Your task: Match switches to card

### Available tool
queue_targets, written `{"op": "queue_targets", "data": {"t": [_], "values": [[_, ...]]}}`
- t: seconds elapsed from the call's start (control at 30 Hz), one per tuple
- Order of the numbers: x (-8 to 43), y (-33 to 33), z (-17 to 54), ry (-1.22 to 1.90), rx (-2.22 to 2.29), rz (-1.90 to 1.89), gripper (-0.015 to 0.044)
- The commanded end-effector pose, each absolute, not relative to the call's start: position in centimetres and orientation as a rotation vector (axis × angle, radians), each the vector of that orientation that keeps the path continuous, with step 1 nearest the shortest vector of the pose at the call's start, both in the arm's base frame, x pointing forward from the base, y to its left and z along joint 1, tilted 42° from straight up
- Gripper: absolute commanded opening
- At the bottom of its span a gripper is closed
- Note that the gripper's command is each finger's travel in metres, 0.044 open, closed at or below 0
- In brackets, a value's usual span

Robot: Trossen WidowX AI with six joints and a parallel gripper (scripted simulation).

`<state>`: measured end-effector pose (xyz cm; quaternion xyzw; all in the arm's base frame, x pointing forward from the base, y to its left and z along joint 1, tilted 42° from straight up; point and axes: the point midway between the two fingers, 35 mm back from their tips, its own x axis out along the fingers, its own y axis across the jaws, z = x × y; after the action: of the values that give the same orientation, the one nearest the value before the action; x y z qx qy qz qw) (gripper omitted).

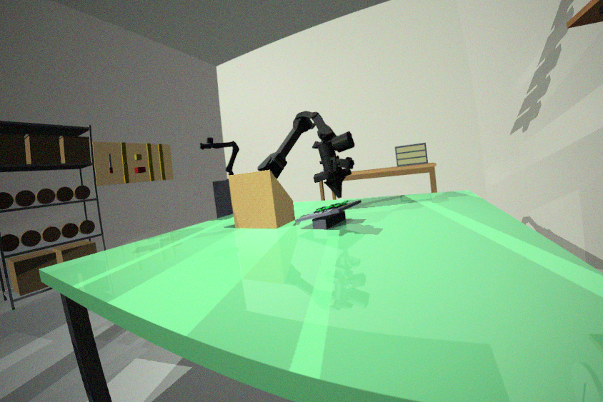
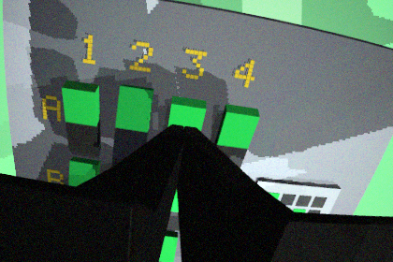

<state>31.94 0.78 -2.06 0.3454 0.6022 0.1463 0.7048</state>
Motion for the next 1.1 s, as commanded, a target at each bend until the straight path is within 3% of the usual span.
{"op": "queue_targets", "data": {"t": [0.0, 1.07], "values": [[31.79, 1.05, -2.56, 1.348, 0.776, 0.323, 0.0], [32.1, 1.81, -3.46, 1.348, 0.777, 0.323, 0.0]]}}
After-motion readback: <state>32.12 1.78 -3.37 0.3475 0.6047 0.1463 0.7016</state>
